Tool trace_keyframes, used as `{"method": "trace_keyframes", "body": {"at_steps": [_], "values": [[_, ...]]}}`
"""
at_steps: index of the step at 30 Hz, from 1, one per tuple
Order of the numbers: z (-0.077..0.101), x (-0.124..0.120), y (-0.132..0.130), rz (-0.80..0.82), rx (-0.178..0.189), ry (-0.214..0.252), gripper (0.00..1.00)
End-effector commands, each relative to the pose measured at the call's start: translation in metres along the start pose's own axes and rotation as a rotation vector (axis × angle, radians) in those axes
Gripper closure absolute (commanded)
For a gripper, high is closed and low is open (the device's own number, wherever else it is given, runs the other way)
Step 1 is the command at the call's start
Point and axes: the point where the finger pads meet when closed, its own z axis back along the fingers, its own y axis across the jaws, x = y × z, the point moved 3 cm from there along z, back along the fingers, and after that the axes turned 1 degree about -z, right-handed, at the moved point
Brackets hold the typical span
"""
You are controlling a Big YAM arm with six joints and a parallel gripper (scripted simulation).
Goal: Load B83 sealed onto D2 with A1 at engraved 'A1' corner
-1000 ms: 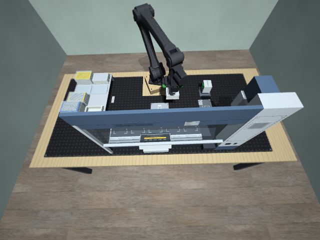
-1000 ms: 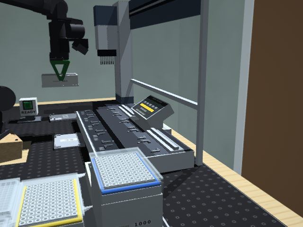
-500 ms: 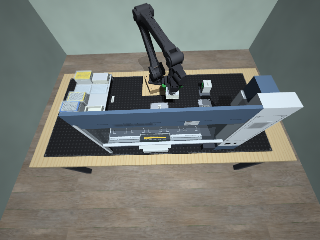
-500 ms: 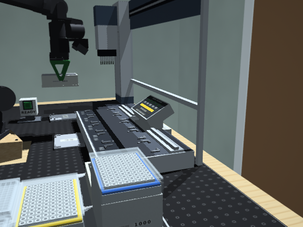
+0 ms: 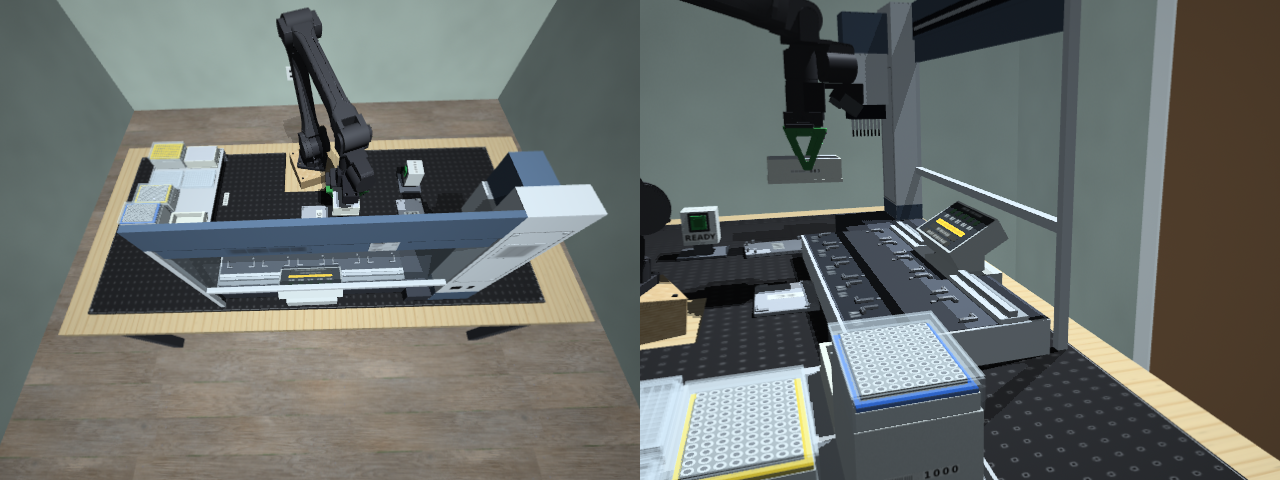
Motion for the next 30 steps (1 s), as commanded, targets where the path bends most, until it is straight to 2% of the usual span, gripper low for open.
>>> {"method": "trace_keyframes", "body": {"at_steps": [1, 17, 23, 25, 30], "values": [[0.031, 0.035, 0.007, 0.018, 0.038, -0.089, 1.00], [0.032, 0.110, 0.006, 0.019, 0.031, -0.088, 1.00], [0.032, 0.120, 0.005, 0.019, 0.025, -0.072, 1.00], [0.046, 0.116, 0.006, 0.024, 0.035, -0.105, 1.00], [0.043, 0.116, 0.008, 0.027, 0.033, -0.097, 1.00]]}}
